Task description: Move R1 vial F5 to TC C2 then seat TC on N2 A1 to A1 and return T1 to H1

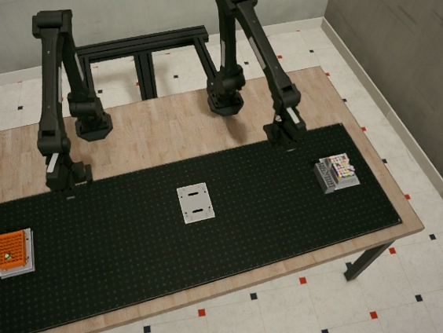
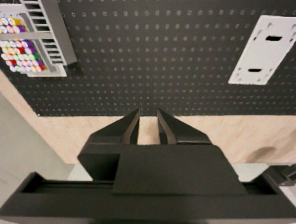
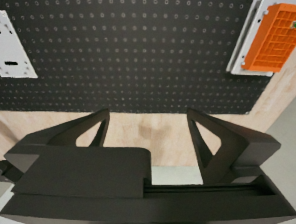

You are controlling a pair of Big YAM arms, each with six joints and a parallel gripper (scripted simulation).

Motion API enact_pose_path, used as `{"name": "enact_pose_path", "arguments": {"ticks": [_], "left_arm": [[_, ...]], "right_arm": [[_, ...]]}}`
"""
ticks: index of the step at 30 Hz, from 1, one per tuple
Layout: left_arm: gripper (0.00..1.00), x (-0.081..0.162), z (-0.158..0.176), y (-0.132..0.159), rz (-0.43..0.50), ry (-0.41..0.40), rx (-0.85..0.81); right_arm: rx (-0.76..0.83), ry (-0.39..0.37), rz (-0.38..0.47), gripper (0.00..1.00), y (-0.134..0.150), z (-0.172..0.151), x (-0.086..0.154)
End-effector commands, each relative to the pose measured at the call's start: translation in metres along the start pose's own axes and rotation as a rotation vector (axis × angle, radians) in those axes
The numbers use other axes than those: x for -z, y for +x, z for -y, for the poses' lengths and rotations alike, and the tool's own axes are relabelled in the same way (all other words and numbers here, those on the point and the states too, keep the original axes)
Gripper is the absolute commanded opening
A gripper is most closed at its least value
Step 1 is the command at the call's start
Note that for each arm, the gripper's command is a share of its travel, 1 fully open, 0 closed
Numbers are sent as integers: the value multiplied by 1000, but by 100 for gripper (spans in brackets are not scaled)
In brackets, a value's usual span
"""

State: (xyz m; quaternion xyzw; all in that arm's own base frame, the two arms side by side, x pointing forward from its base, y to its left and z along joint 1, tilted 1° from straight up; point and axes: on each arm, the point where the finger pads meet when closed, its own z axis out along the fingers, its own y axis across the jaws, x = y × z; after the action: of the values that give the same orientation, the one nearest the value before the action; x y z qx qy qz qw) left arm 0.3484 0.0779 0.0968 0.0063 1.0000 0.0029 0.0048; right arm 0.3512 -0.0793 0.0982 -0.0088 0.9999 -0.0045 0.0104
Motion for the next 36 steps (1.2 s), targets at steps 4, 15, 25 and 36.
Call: {"name": "enact_pose_path", "arguments": {"ticks": [4,15,25,36], "left_arm": [[24,12,-4,-12,35,-10,12],[24,12,-4,-12,35,-10,12],[24,12,-4,-12,35,-10,12],[24,12,-4,-12,35,-10,12]], "right_arm": [[-37,1,-10,100,-1,4,3],[-22,0,-10,100,-1,2,3],[-22,0,-10,100,-1,2,3],[-22,0,-10,100,-1,2,3]]}}
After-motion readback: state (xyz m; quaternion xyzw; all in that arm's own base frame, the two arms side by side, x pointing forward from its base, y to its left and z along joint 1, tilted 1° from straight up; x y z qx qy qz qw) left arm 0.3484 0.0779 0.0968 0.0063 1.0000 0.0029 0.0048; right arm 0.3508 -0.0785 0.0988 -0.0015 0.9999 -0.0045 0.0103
